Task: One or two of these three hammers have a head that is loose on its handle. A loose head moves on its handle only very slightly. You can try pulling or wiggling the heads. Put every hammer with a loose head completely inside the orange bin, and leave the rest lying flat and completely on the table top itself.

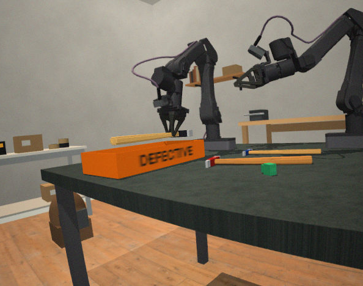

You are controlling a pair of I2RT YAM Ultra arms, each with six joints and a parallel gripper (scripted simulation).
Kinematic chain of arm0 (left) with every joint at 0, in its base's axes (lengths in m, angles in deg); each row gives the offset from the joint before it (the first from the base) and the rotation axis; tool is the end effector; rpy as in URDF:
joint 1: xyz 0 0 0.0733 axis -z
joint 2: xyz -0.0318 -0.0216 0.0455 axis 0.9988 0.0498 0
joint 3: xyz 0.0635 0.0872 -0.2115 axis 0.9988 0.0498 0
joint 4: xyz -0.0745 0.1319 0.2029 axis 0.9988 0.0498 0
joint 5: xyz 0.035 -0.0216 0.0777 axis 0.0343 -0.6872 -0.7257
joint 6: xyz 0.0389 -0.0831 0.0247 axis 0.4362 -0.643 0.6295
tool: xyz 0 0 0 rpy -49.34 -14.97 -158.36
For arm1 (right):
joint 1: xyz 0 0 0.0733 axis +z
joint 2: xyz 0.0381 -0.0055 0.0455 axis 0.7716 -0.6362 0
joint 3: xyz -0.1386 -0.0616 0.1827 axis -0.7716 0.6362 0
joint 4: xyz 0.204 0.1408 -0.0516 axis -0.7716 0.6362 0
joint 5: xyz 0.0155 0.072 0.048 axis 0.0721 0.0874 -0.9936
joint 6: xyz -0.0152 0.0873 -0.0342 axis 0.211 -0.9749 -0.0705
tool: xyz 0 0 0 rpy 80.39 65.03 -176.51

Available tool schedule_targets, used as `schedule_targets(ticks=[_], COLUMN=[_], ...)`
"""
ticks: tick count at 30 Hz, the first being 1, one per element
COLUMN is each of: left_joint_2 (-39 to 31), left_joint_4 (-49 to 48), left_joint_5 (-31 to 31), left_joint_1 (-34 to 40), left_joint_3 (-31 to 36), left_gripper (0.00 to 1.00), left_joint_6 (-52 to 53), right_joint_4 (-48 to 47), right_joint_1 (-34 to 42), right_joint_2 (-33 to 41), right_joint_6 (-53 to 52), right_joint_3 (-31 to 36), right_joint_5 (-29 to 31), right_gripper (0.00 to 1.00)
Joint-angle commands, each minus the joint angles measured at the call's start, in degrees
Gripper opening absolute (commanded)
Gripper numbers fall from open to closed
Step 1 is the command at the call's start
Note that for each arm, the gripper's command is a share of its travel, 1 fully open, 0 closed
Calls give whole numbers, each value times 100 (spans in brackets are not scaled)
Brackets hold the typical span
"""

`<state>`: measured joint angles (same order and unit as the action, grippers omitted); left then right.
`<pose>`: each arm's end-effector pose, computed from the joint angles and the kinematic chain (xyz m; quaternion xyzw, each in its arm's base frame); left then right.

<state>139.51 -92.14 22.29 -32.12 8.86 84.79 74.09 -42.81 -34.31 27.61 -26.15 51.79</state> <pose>0.1865 -0.2609 0.1977 0.3309 0.7077 -0.2969 0.5491 0.2753 0.0376 0.1097 -0.0476 0.9911 0.0085 0.1238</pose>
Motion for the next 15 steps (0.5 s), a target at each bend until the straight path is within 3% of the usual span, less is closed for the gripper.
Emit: schedule_targets(ticks=[1,5,15], left_joint_2=[61,61,61], left_joint_4=[-118,-118,-118], left_joint_5=[-57,-57,-57], left_joint_1=[17,17,17], left_joint_3=[-63,-63,-63], left_gripper=[100,100,100], left_joint_6=[-18,-18,-18], right_joint_4=[-447,-1072,-1351], right_joint_1=[21,21,20], right_joint_2=[91,-85,-279], right_joint_6=[-45,-45,-44], right_joint_3=[45,399,737], right_joint_5=[-24,-52,-49], right_gripper=[15,15,15])
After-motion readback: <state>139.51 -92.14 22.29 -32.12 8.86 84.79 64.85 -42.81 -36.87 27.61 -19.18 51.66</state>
